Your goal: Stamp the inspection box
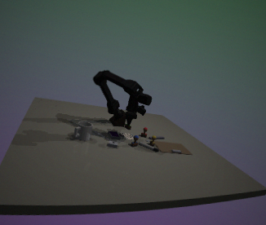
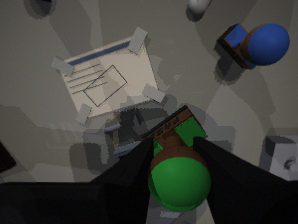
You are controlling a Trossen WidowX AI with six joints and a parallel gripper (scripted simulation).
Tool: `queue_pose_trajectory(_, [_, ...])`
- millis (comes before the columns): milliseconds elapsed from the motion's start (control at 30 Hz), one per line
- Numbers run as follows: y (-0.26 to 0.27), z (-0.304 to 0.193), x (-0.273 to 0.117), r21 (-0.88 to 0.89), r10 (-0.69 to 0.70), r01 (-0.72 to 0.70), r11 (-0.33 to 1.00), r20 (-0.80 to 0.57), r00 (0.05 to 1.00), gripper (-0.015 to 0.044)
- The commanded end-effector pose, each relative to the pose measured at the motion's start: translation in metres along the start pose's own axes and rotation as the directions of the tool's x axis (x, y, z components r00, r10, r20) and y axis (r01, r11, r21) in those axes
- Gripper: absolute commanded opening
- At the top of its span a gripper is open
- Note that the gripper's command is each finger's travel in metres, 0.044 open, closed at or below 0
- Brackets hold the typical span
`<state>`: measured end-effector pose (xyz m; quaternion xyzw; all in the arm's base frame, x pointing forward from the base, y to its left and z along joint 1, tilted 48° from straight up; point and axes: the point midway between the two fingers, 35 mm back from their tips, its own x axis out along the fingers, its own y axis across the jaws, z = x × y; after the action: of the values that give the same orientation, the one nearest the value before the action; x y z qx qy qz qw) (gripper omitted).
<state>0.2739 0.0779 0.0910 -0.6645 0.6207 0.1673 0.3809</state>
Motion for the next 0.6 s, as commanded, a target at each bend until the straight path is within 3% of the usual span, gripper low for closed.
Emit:
queue_pose_trajectory(0, [-0.024, -0.014, -0.002, 0.002, -0.008, 0.008, 1.0, 0.001, 1.0, 0.0])
queue_pose_trajectory(367, [-0.08, -0.064, 0.0, 0.01, -0.015, 0.016, 1.0, -0.022, 1.0, 0.0])
queue_pose_trajectory(567, [-0.083, -0.067, 0.001, 0.011, -0.016, 0.016, 1.0, -0.024, 1.0, 0.0])
